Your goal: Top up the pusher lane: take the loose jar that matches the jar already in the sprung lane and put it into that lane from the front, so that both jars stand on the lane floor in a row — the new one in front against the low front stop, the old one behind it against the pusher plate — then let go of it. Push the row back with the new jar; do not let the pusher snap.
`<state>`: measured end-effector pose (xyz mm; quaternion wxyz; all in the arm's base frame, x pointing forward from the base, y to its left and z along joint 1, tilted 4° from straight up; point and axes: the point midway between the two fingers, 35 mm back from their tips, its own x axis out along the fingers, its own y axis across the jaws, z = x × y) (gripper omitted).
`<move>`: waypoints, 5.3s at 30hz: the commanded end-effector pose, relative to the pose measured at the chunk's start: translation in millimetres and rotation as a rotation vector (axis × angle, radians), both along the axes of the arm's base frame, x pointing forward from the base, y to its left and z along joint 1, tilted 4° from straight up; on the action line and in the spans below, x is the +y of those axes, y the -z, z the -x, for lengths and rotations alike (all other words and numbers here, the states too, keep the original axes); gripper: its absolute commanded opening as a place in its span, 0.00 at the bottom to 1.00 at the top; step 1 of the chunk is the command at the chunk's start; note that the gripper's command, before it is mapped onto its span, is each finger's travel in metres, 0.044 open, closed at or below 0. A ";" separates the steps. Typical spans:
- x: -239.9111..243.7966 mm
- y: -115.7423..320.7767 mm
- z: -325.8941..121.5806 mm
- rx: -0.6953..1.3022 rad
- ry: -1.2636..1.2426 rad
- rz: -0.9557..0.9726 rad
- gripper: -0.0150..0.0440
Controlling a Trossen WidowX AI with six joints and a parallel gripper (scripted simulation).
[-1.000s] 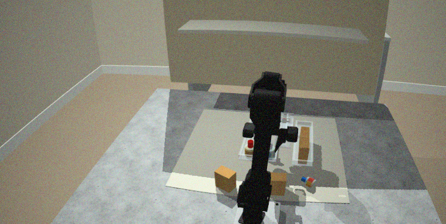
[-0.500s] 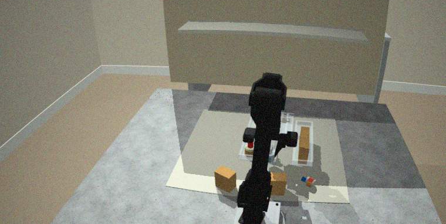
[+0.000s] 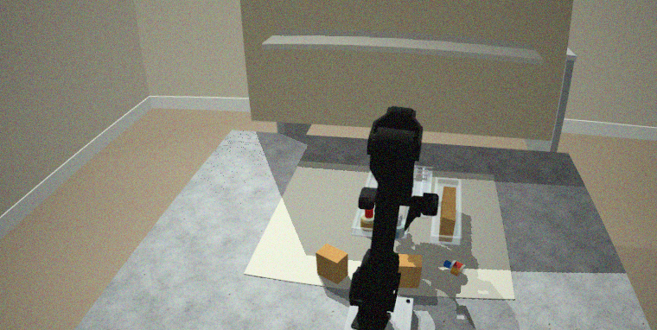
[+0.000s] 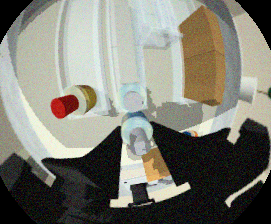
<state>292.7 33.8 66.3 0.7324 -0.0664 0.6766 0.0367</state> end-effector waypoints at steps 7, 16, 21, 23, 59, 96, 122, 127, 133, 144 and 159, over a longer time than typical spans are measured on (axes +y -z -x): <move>1.5 -0.8 -6.6 -0.001 -0.007 -0.004 0.25; 2.2 -1.1 -10.8 -0.002 -0.007 -0.004 0.25; 2.5 -1.3 -13.2 -0.002 -0.007 -0.004 0.25; 2.7 -1.4 -14.1 -0.002 -0.007 -0.004 0.25; 5.3 -3.6 -31.1 -0.003 -0.007 -0.004 0.25; 8.0 -9.8 -46.5 -0.004 -0.007 -0.004 0.25; 8.0 -9.0 -46.8 -0.004 -0.007 -0.004 0.25; 8.0 -9.0 -46.8 -0.004 -0.007 -0.004 0.25; 8.0 -9.0 -46.8 -0.004 -0.007 -0.004 0.25; 8.1 -9.0 -47.4 -0.004 -0.007 -0.004 0.25; 8.4 -9.2 -49.4 -0.005 -0.007 -0.004 0.25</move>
